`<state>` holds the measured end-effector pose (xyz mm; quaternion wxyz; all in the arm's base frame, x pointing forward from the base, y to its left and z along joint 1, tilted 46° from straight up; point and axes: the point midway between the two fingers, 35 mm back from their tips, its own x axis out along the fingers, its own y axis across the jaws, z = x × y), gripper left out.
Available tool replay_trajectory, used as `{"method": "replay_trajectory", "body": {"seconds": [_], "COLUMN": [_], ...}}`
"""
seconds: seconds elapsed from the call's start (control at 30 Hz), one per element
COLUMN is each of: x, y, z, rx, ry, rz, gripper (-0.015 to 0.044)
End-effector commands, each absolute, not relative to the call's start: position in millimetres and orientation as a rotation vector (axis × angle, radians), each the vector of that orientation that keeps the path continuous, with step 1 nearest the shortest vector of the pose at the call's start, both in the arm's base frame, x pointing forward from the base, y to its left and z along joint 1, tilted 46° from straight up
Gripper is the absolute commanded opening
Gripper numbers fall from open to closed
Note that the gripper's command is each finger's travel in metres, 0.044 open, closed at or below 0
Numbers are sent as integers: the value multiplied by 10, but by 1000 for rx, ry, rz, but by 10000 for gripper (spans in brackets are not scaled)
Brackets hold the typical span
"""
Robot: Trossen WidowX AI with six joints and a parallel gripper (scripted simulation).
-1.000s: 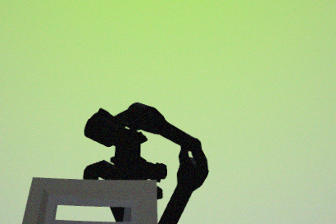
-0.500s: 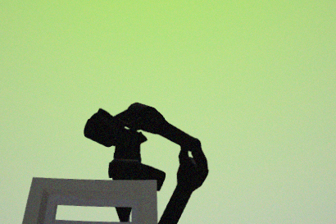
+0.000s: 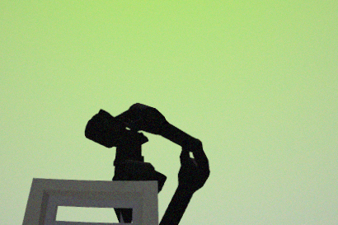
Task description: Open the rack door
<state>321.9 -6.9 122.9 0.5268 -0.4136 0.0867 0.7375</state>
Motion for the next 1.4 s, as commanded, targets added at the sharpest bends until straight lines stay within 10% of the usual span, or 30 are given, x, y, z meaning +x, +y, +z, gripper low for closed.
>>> {"method": "replay_trajectory", "body": {"seconds": [0.0,0.23,1.37], "x": [3230,3230,3229], "y": [-71,-71,-70], "z": [1223,1223,1224], "rx": [-1010,-1010,189], "ry": [189,189,1322], "rz": [1765,1765,1025], "gripper": [128,295,295]}}
